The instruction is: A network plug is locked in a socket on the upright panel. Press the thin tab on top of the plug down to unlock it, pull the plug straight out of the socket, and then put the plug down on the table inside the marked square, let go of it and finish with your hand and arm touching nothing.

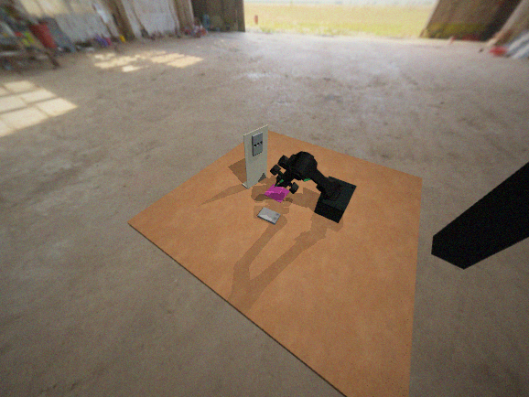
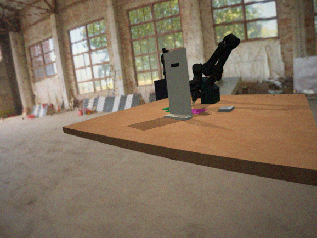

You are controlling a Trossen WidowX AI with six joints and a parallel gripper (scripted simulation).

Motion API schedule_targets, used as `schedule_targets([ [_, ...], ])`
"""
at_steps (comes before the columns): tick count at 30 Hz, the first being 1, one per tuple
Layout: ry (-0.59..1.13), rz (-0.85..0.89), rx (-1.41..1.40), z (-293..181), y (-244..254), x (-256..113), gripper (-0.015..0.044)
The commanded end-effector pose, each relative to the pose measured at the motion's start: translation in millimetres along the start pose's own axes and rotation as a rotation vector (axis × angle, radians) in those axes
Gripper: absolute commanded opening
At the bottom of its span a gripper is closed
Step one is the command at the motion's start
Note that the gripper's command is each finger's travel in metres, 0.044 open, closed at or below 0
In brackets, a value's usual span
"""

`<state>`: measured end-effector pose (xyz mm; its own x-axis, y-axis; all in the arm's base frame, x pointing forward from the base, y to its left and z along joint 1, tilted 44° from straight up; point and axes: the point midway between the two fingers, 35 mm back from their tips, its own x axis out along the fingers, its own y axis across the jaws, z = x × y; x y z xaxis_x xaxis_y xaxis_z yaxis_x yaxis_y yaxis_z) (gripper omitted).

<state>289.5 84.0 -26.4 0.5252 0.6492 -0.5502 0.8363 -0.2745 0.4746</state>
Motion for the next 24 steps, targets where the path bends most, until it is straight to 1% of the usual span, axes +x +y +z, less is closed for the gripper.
schedule_targets([
  [1,-0.005,-0.003,0.007,0.8,-4.5,3.7,0.0000],
  [24,-0.003,-0.002,0.009,-0.2,-17.5,19.6,0.0000],
])
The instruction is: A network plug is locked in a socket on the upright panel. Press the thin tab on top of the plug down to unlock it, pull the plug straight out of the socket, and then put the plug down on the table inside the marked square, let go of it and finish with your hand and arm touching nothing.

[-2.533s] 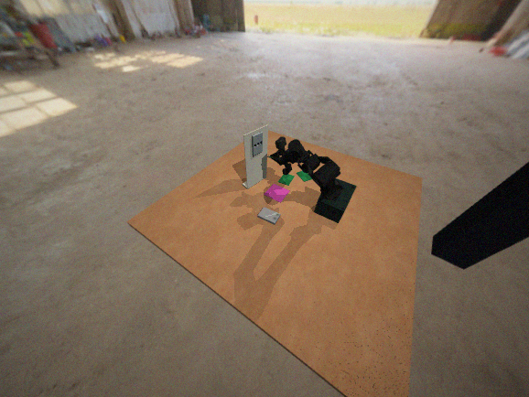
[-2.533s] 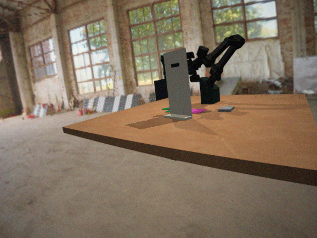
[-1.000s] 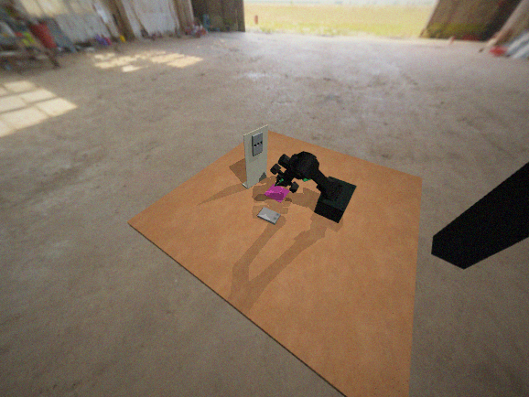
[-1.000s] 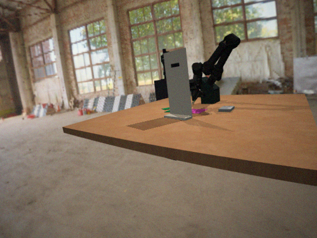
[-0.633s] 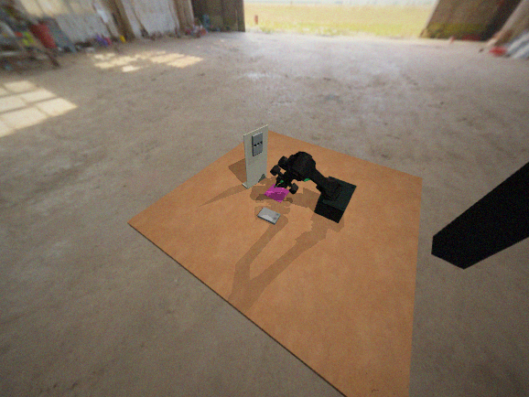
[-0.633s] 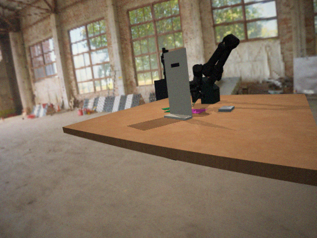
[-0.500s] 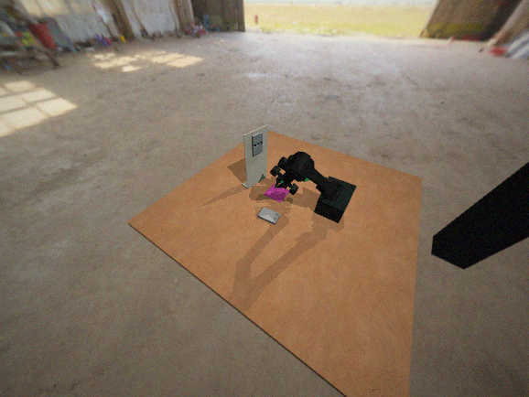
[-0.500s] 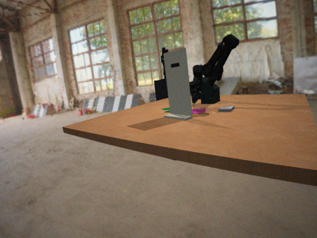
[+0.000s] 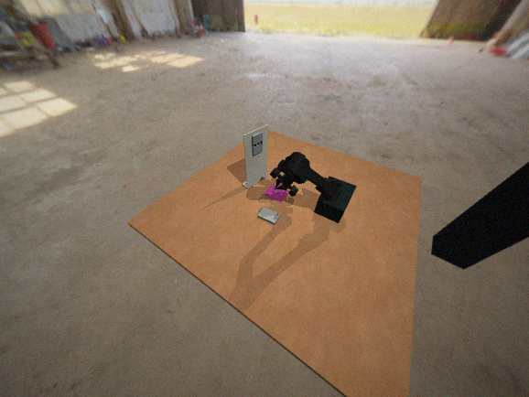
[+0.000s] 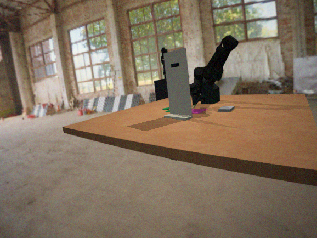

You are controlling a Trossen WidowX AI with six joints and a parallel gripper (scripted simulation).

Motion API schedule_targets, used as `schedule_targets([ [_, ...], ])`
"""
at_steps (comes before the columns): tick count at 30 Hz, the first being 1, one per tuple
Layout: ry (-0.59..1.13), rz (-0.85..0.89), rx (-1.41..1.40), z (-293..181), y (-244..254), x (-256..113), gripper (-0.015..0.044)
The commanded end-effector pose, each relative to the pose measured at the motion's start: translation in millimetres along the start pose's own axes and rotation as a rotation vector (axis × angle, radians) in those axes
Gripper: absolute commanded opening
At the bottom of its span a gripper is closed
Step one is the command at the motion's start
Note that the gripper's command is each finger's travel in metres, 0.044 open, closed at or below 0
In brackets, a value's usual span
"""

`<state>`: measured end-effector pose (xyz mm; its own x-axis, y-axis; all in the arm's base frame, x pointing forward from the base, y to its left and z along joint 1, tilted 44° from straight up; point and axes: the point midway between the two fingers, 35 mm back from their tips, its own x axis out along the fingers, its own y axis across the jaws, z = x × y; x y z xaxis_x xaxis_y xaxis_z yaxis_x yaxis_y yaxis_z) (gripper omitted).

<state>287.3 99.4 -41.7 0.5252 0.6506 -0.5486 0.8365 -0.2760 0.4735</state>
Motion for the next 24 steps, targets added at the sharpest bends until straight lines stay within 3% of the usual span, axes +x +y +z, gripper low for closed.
schedule_targets([
  [1,-0.005,-0.003,0.007,0.4,-4.7,3.0,0.0000],
  [24,-0.002,-0.001,0.009,-1.9,-12.9,13.1,0.0000],
])
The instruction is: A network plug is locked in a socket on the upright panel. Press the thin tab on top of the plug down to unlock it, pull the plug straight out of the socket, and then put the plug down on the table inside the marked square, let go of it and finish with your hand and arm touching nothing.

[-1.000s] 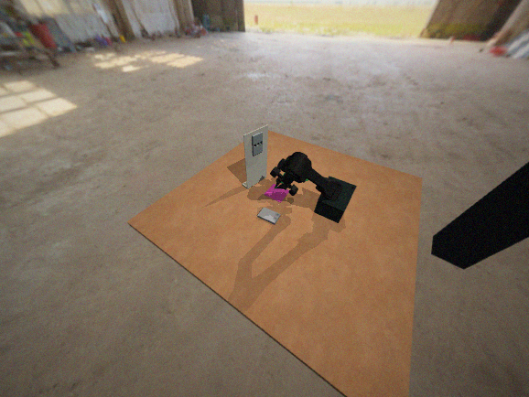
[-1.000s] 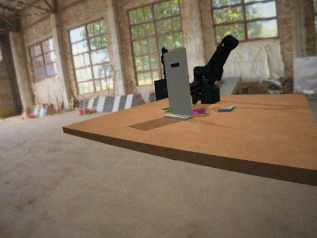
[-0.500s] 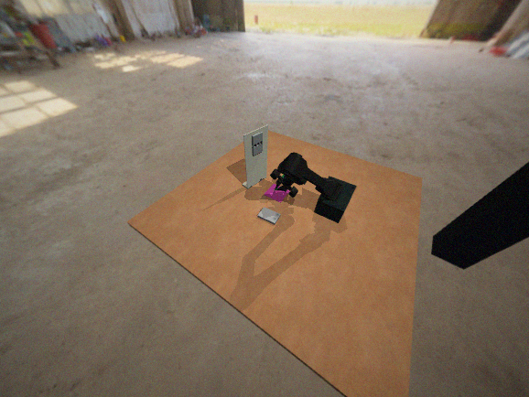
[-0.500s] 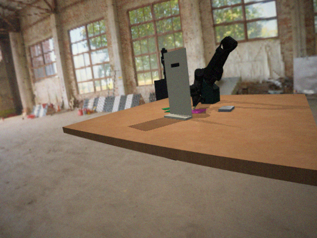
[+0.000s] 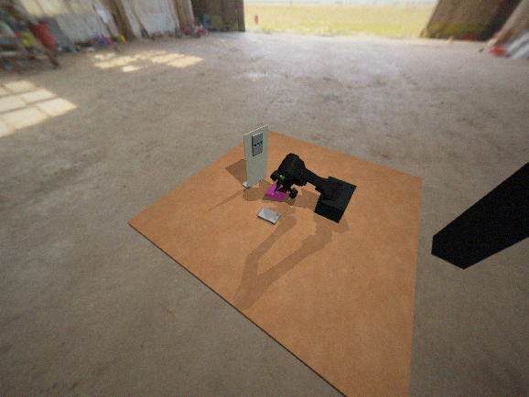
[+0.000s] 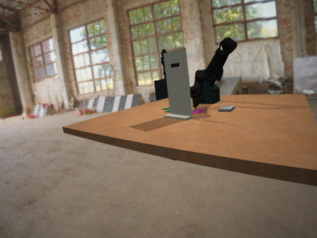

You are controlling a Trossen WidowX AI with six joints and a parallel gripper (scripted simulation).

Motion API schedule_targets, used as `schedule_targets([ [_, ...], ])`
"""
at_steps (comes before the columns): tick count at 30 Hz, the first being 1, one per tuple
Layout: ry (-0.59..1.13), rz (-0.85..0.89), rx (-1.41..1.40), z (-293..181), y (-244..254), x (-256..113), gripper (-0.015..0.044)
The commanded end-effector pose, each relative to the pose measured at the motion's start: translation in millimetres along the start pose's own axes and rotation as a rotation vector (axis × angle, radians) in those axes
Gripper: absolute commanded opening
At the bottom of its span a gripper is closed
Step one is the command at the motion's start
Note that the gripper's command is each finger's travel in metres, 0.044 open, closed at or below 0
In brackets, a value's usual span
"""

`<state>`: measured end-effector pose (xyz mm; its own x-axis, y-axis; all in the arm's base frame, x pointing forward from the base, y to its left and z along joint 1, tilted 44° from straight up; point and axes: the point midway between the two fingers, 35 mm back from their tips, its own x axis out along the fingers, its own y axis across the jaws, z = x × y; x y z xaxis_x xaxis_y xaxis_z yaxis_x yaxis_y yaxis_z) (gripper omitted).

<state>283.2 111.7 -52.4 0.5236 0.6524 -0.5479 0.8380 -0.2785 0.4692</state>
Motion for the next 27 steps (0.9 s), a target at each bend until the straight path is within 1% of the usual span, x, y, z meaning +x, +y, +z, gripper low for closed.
schedule_targets([
  [1,0.000,0.000,0.000,0.0,0.0,0.0,0.0000],
  [6,0.000,0.000,0.000,0.0,0.0,0.0,0.0000],
  [12,0.000,0.000,0.000,0.0,0.0,0.0,0.0156],
  [27,-0.003,-0.001,0.000,0.7,0.8,-9.2,0.0156],
])
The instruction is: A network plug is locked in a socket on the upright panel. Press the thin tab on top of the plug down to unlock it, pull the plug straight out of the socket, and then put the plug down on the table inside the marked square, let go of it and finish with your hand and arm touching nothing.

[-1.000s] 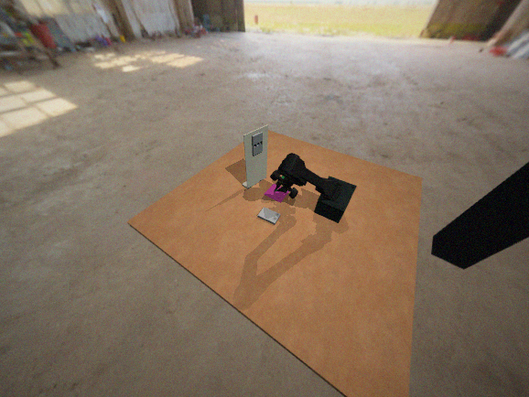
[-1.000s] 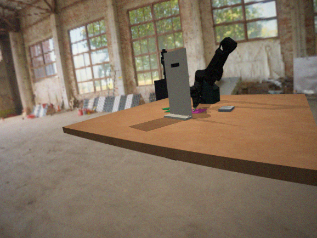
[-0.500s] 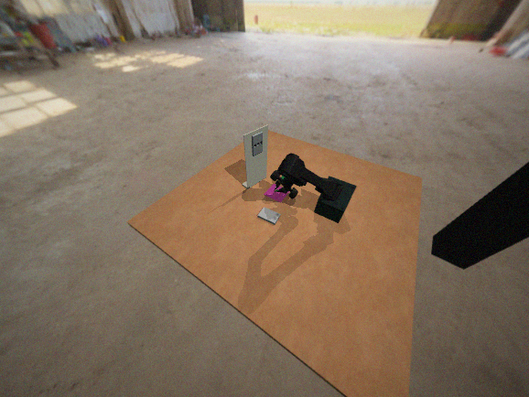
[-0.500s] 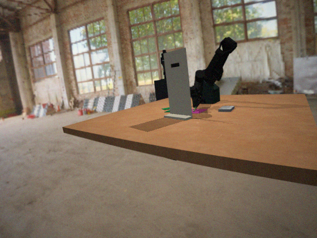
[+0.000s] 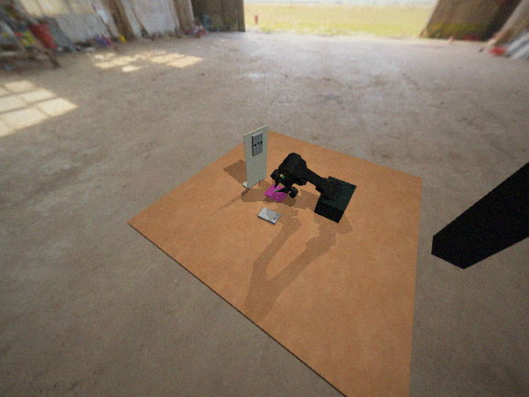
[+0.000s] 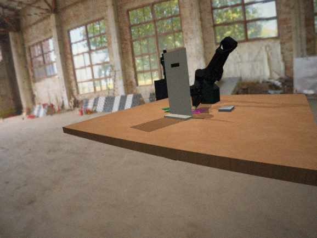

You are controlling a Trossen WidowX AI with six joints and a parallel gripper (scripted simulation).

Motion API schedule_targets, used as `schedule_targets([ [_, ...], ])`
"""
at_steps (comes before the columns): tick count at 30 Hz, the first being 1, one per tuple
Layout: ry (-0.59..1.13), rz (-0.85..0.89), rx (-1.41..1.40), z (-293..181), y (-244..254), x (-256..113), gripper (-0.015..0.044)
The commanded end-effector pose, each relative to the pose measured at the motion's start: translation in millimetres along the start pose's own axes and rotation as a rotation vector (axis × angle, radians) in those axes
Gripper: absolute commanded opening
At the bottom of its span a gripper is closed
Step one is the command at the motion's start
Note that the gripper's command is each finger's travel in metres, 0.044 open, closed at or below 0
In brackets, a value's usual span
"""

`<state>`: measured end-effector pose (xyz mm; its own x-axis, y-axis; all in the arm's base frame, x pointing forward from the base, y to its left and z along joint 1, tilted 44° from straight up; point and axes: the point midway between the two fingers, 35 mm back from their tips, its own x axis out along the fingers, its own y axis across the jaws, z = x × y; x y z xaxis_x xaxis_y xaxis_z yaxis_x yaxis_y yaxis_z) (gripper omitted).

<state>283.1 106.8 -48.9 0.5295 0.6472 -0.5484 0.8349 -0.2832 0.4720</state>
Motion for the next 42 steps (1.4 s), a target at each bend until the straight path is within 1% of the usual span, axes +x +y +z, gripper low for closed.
schedule_targets([
  [1,0.002,-0.007,0.000,-0.2,-2.1,-5.0,0.0156],
  [21,-0.001,-0.007,0.001,0.8,-1.7,-22.6,0.0156],
  [42,-0.009,-0.013,-0.003,5.2,12.1,-36.0,0.0156],
])
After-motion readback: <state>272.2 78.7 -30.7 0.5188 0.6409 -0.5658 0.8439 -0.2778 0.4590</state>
